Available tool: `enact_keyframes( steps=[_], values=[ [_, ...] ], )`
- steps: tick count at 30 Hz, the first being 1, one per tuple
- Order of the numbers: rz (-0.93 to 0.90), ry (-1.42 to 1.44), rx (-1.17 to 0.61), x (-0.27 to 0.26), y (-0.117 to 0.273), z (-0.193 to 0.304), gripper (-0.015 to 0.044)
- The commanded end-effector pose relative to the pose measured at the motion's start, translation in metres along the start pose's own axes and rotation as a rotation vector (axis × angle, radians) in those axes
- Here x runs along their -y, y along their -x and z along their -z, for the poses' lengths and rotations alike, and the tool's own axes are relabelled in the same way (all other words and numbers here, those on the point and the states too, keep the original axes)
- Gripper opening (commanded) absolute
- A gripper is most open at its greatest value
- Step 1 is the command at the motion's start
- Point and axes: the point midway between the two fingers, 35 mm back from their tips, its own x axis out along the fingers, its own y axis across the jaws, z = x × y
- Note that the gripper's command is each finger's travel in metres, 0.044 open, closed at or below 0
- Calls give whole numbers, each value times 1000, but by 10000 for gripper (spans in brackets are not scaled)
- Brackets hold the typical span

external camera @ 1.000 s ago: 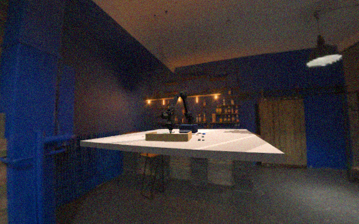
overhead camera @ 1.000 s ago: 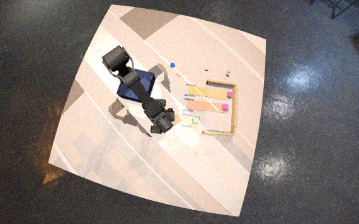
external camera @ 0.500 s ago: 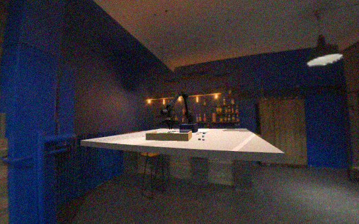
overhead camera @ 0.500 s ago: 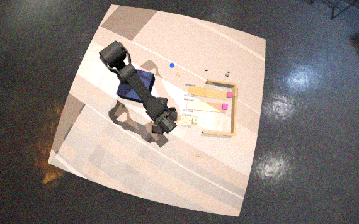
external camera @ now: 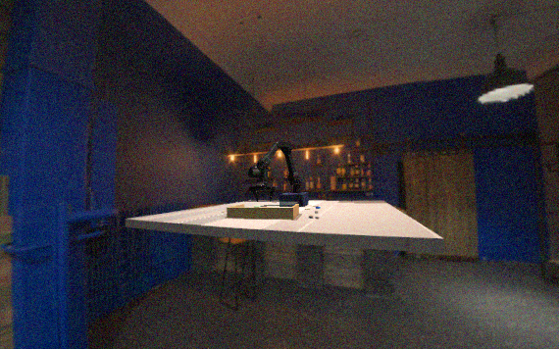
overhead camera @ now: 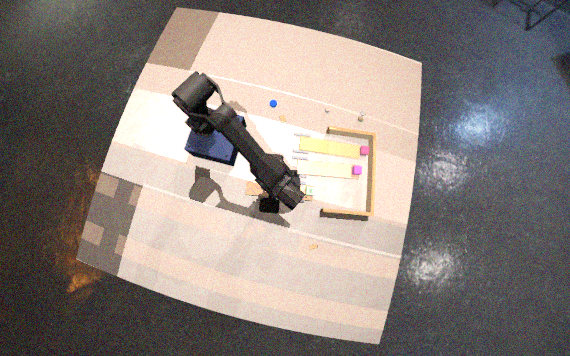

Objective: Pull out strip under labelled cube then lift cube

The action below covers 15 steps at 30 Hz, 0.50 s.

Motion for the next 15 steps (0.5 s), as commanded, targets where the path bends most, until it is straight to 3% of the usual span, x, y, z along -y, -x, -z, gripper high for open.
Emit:
enact_keyframes(
  steps=[1, 15],
  values=[
    [6, -4, 0, 0, 2, -15, 440],
    [5, -4, 5, -2, 9, -69, 440]
  ],
)
